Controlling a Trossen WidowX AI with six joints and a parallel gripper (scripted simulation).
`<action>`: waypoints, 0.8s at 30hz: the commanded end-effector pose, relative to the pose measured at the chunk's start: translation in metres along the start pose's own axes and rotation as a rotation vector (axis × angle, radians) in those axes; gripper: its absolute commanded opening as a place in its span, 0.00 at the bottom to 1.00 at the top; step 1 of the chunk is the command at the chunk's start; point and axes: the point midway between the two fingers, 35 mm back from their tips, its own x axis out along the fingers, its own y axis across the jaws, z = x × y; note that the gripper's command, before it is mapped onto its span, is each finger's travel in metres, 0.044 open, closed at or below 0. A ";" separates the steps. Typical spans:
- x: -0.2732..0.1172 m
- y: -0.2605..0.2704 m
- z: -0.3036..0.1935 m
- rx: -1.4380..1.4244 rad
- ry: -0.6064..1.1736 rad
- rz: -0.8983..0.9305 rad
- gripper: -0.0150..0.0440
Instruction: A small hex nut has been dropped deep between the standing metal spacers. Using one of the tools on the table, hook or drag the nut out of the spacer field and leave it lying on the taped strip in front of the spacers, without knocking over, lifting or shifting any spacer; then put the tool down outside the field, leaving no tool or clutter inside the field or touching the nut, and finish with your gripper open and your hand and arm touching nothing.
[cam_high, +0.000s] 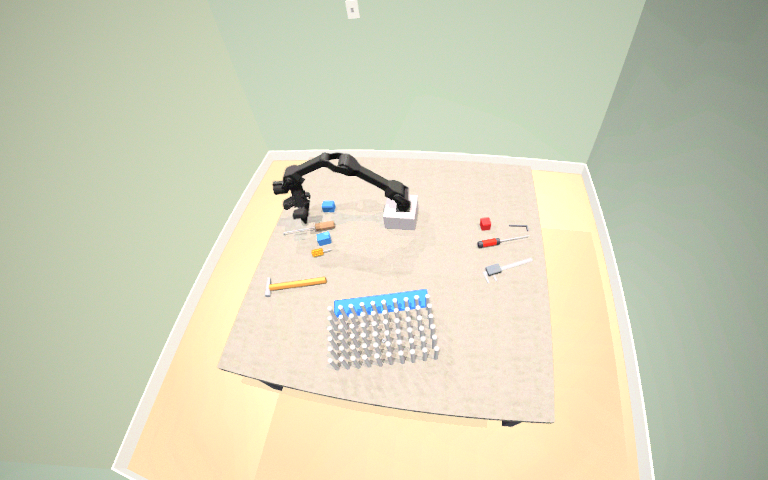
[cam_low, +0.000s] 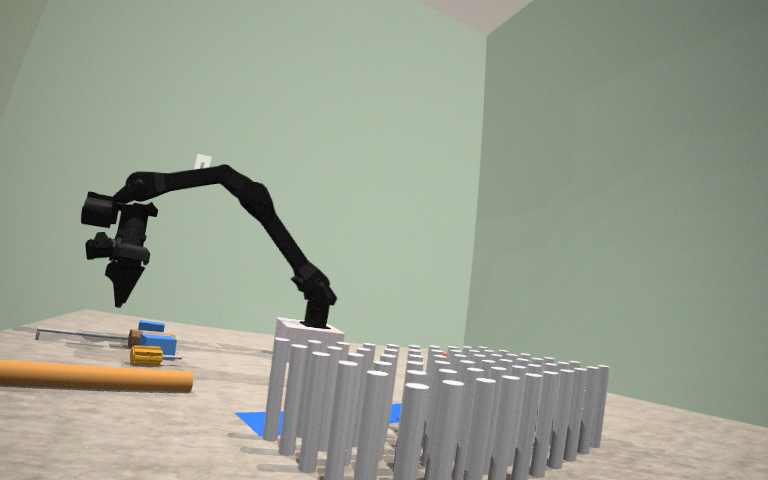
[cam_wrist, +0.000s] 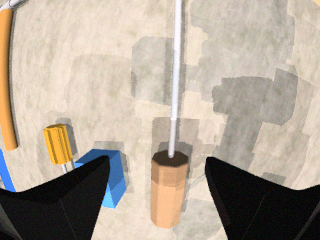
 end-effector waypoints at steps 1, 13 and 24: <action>0.000 0.000 0.000 -0.002 0.001 0.000 0.73; 0.015 -0.004 0.001 0.001 0.002 0.000 0.73; 0.032 -0.008 0.002 0.000 0.002 0.000 0.73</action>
